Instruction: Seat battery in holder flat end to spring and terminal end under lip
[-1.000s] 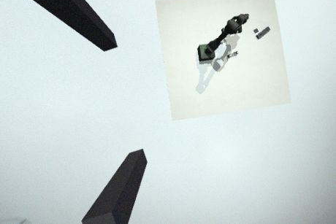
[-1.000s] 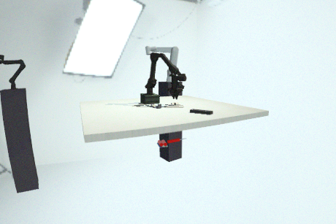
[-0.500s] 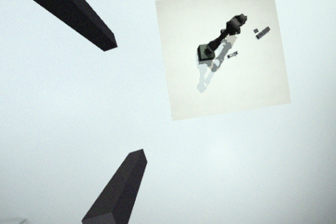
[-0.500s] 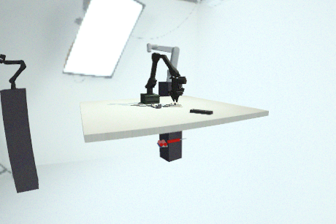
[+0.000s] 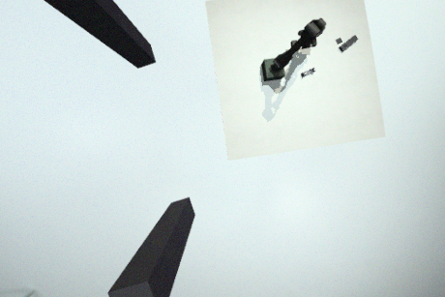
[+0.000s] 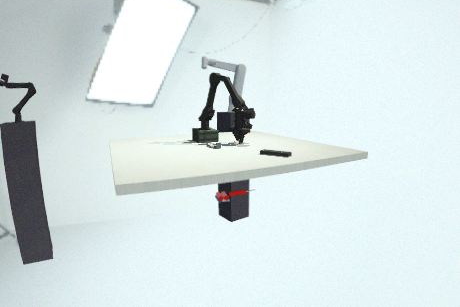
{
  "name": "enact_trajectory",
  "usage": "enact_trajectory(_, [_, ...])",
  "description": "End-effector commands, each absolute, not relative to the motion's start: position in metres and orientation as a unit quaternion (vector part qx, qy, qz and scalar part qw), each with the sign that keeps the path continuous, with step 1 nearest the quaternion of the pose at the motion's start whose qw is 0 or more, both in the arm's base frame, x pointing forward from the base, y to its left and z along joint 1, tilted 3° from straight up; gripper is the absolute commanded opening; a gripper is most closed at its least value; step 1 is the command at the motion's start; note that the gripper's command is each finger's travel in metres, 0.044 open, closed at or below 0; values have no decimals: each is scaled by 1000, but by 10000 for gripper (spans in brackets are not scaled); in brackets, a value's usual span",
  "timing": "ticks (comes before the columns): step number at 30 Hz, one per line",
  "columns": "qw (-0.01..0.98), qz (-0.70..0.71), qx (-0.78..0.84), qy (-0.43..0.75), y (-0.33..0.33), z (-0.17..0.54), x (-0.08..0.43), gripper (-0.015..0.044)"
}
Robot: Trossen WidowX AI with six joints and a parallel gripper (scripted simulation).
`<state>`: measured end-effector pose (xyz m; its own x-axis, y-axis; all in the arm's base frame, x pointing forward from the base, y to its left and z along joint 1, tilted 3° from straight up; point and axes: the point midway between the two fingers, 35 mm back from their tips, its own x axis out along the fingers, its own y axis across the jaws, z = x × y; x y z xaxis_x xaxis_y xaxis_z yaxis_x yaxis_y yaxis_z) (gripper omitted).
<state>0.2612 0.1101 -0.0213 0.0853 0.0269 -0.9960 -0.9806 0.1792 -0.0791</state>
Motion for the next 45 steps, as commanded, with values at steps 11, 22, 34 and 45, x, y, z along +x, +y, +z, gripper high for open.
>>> enact_trajectory(11, [565,443,-466,517,109,-26,259,77])
enact_trajectory(22, [565,443,-466,517,108,23,256,77])
enact_trajectory(34, [625,352,-377,586,58,28,270,77])
enact_trajectory(45, [696,210,-222,650,-14,39,280,77])
